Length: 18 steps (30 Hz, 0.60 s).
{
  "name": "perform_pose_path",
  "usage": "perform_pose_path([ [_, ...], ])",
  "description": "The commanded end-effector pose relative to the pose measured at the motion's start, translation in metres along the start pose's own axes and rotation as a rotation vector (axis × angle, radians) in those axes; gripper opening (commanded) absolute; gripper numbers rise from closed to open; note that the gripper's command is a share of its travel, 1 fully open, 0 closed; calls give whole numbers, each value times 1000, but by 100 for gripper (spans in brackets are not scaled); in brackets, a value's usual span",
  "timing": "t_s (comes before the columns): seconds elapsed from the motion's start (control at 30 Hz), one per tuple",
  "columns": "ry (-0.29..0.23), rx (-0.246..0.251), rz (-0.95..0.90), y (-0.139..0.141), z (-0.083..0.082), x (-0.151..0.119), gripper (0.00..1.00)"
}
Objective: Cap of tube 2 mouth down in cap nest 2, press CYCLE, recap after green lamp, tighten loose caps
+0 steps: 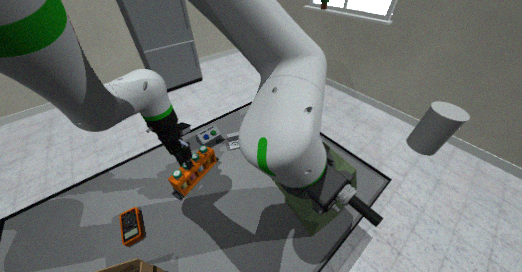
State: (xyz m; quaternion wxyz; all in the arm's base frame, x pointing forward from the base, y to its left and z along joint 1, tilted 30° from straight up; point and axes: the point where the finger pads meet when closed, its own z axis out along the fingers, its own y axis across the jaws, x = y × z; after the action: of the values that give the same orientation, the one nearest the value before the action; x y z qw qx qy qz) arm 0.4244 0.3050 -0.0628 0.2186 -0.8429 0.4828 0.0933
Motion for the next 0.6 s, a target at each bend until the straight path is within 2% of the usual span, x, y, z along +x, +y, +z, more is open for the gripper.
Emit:
perform_pose_path([
  [0.0,-33,18,-277,0,-1,0,30],
  [0.07,-33,18,-277,0,-1,0,30],
  [0.13,-32,19,-376,0,-1,0,30],
  [0.33,-32,19,-376,0,-1,0,30],
  [0.37,-32,19,-376,0,-1,0,41],
  [0.57,-32,19,-376,0,-1,0,41],
])
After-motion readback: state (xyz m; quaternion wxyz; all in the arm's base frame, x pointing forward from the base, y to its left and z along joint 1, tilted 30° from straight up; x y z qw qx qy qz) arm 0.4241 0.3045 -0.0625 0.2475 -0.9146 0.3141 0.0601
